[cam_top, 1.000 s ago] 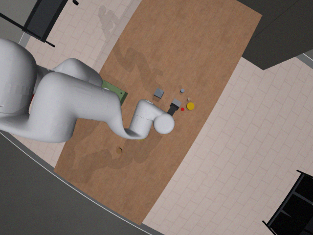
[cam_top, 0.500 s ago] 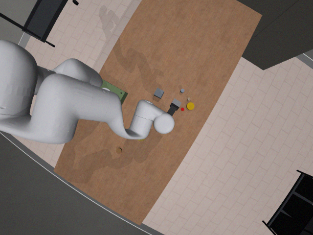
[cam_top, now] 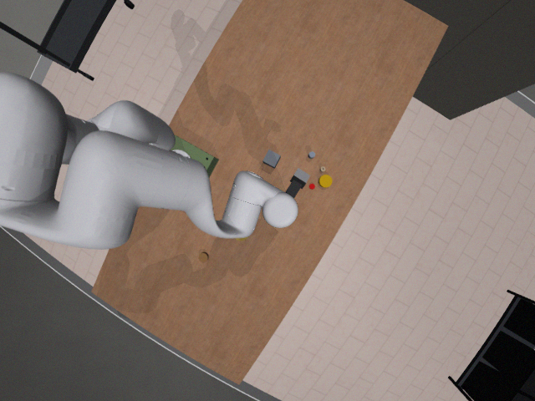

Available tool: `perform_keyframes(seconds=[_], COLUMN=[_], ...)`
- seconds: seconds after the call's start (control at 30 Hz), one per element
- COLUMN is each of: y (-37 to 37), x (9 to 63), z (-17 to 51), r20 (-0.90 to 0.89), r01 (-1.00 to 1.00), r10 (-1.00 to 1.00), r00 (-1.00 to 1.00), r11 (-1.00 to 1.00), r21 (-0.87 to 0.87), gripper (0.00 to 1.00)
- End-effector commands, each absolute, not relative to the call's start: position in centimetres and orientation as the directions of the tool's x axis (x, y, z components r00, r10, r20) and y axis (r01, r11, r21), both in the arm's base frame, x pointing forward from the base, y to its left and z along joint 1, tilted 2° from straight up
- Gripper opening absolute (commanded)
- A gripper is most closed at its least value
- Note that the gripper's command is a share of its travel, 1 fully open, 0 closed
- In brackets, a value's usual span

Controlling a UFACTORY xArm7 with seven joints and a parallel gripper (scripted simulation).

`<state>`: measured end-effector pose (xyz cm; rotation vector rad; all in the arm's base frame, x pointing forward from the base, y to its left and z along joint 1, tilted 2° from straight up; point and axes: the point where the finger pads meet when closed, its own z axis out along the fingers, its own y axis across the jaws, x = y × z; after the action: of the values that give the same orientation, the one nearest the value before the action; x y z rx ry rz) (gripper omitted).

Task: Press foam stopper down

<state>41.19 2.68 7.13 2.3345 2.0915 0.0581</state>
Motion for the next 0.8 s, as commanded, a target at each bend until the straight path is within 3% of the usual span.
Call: perform_keyframes(seconds=[0.0, 0.77], y=[2.7, 2.7], x=[41.3, 41.4], z=[6.9, 5.7], r20=[0.023, 0.023], r01=[0.993, 0.993], r10=[0.994, 0.994], r00=[0.109, 0.109], r11=[-0.110, -0.110], r21=[0.033, 0.033], gripper=[0.00, 0.00])
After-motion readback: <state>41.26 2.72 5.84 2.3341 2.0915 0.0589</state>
